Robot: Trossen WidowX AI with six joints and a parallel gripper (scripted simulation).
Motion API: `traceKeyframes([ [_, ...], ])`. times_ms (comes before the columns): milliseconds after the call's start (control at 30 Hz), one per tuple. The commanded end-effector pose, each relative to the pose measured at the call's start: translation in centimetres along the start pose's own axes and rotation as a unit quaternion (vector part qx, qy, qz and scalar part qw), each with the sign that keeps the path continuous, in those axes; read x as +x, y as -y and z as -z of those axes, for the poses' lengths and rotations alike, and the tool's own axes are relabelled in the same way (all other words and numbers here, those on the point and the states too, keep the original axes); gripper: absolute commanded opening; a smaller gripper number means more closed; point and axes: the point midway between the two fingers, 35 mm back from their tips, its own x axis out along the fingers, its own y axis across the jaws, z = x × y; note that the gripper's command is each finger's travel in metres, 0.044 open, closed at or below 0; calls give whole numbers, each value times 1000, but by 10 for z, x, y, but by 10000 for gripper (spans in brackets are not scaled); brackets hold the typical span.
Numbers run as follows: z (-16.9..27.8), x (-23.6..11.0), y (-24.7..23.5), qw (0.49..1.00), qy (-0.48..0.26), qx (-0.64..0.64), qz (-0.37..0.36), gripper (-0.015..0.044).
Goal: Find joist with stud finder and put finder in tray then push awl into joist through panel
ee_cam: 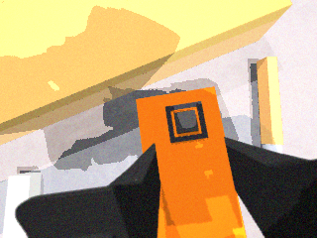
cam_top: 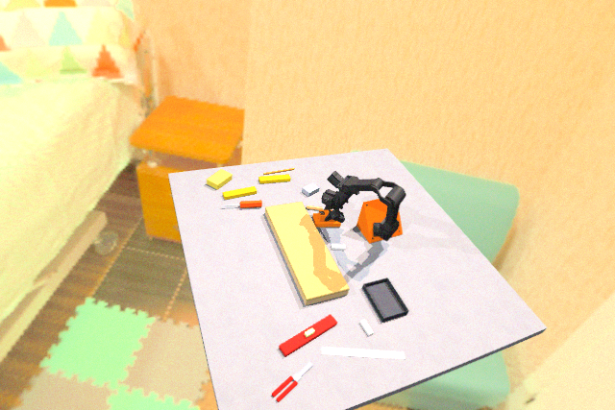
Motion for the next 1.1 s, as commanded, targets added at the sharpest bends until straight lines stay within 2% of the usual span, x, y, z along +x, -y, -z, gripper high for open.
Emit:
traceKeyframes([
  [0, -6, -9, 2, 1000, 0, -1, 2, 25],
  [33, -9, -12, 2, 1000, 0, -1, 2, 0],
  [600, -44, -90, 1, 1000, 0, -1, 2, 0],
  [800, -48, -91, 2, 1000, 0, -3, 2, 0],
  [1067, -77, -87, 9, 1000, 1, -20, -4, 0],
])
